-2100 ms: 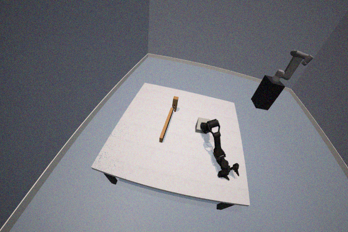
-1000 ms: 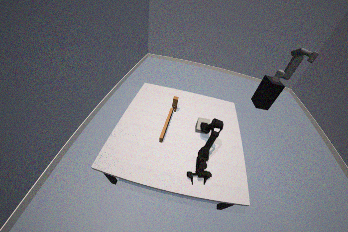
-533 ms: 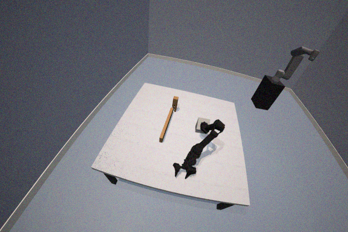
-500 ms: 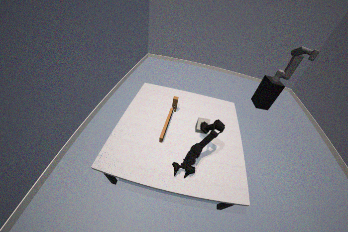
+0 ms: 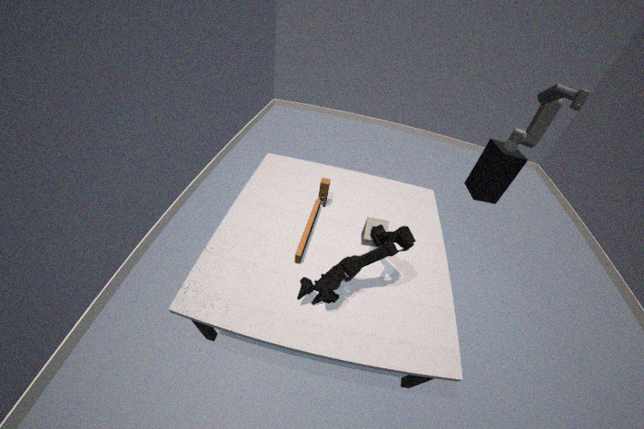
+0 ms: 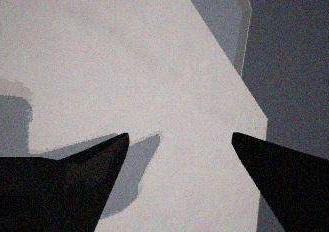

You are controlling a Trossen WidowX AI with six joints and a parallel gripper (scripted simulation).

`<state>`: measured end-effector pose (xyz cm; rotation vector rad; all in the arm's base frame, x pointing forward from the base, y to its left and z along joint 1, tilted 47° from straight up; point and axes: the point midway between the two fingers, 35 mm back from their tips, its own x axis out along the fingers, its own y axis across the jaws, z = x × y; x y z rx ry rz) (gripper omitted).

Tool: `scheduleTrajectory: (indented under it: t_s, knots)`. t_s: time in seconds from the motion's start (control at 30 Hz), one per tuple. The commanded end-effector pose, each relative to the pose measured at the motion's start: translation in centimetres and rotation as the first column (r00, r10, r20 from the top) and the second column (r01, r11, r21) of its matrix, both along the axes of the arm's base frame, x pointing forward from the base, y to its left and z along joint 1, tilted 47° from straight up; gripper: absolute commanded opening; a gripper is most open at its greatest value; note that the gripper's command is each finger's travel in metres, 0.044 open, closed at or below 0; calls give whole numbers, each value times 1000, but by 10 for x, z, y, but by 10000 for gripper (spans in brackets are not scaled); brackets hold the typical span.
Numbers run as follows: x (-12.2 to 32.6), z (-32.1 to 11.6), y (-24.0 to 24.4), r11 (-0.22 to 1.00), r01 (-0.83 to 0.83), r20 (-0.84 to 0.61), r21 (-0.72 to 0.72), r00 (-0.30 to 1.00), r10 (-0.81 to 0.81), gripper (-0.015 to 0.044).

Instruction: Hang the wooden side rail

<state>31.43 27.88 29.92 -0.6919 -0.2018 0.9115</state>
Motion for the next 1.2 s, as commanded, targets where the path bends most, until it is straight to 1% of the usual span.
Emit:
scheduleTrajectory:
  t_s: [0.0,0.2,0.53,0.7,0.9,1.17]
  knots:
    - [28,-18,-30,992,75,39,-99,997,-71,440]
    - [60,-41,-74,961,167,86,-222,985,-151,440]
    - [85,-78,-116,901,202,127,-385,978,-165,440]
    - [105,-83,-159,847,305,151,-436,952,-265,440]
    - [112,-110,-190,792,295,154,-535,955,-252,440]
    - [112,-168,-259,668,233,123,-707,970,-208,440]
